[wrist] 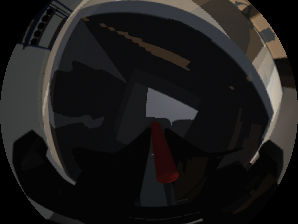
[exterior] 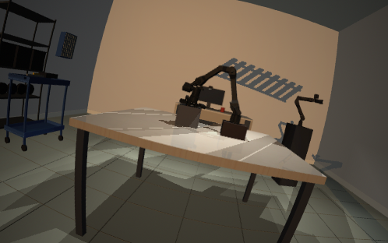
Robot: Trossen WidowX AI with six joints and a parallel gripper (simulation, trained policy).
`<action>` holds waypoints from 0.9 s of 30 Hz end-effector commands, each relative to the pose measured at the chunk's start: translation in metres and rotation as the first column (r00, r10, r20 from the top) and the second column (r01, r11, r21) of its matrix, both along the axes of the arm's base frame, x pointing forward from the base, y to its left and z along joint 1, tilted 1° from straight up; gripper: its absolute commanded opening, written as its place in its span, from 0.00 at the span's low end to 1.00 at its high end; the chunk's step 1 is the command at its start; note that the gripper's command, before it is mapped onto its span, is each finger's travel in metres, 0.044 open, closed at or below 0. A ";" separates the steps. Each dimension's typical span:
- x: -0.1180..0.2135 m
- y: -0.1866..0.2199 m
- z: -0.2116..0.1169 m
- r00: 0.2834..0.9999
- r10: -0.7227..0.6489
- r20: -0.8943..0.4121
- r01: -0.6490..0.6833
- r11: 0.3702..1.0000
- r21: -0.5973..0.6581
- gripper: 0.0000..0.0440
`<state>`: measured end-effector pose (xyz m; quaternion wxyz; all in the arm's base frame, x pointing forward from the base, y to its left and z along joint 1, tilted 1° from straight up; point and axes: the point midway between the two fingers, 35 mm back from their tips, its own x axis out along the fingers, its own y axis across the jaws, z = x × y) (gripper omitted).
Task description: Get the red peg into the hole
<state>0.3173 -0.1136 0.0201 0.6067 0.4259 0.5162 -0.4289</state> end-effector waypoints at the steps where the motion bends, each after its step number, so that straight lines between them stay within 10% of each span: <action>1: 0.000 -0.001 -0.008 0.999 0.014 -0.029 -0.014 1.000 0.005 0.31; 27: 0.010 -0.012 0.021 1.000 0.007 0.004 -0.008 0.973 0.231 0.47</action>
